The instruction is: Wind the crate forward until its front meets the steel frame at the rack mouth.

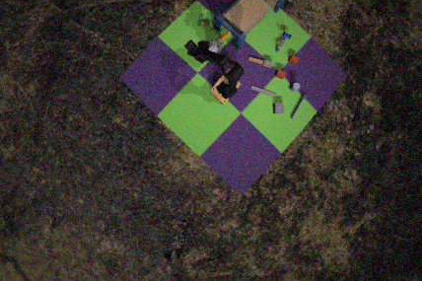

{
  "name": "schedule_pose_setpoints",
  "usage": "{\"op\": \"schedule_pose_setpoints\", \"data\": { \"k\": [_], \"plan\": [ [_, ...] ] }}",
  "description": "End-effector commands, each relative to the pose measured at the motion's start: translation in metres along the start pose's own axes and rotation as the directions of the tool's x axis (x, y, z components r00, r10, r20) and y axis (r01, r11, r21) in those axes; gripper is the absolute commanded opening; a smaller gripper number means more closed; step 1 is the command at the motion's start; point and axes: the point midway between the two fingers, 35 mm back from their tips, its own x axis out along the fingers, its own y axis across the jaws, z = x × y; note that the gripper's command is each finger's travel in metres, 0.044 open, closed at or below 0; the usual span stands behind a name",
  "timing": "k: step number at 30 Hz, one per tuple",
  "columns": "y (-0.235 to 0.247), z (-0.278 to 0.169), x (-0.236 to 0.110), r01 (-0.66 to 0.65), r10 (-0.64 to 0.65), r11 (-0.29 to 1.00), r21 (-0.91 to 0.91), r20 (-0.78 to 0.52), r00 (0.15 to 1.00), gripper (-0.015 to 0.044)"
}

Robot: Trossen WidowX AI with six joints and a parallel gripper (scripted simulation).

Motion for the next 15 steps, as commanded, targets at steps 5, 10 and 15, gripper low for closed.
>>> {"op": "schedule_pose_setpoints", "data": {
  "k": [5,10,15],
  "plan": [
    [-0.030,-0.004,0.000,0.030,-0.030,0.999,-0.015,-0.004,1.000,0.0000],
    [-0.038,-0.003,0.000,0.030,-0.030,0.999,-0.015,-0.004,1.000,0.0000],
    [-0.047,-0.002,0.001,0.031,-0.031,0.999,-0.015,-0.004,1.000,0.0000]
  ]
}}
